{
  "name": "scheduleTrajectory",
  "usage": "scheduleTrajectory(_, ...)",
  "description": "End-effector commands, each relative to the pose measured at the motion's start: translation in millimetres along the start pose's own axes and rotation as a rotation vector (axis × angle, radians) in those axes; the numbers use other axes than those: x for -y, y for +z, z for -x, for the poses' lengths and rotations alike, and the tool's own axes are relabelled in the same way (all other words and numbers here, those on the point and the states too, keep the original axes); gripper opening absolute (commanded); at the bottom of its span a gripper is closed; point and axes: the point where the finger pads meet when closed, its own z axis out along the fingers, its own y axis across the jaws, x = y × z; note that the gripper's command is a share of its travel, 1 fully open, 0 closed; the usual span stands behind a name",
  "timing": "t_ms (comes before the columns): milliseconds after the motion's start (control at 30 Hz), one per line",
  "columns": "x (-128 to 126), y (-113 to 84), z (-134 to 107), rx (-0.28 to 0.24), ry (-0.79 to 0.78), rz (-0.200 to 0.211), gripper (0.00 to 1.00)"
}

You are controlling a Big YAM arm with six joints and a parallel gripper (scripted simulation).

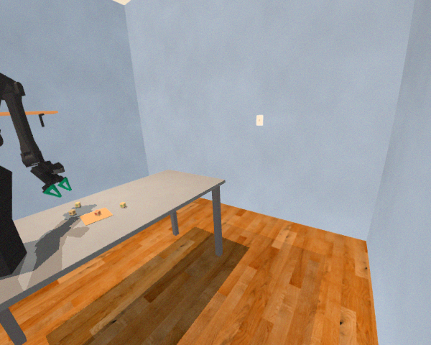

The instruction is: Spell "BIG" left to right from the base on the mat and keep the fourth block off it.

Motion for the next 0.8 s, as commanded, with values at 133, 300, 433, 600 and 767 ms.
scheduleTrajectory(133,3.9,12.9,14.1,0.004,0.002,-0.010,1.00)
scheduleTrajectory(300,16.4,48.5,57.4,-0.002,0.007,-0.022,1.00)
scheduleTrajectory(433,34.0,76.6,101.6,-0.001,0.009,-0.017,1.00)
scheduleTrajectory(600,56.2,97.3,144.5,0.010,0.005,-0.002,1.00)
scheduleTrajectory(767,39.5,91.9,140.5,0.006,-0.014,0.037,1.00)
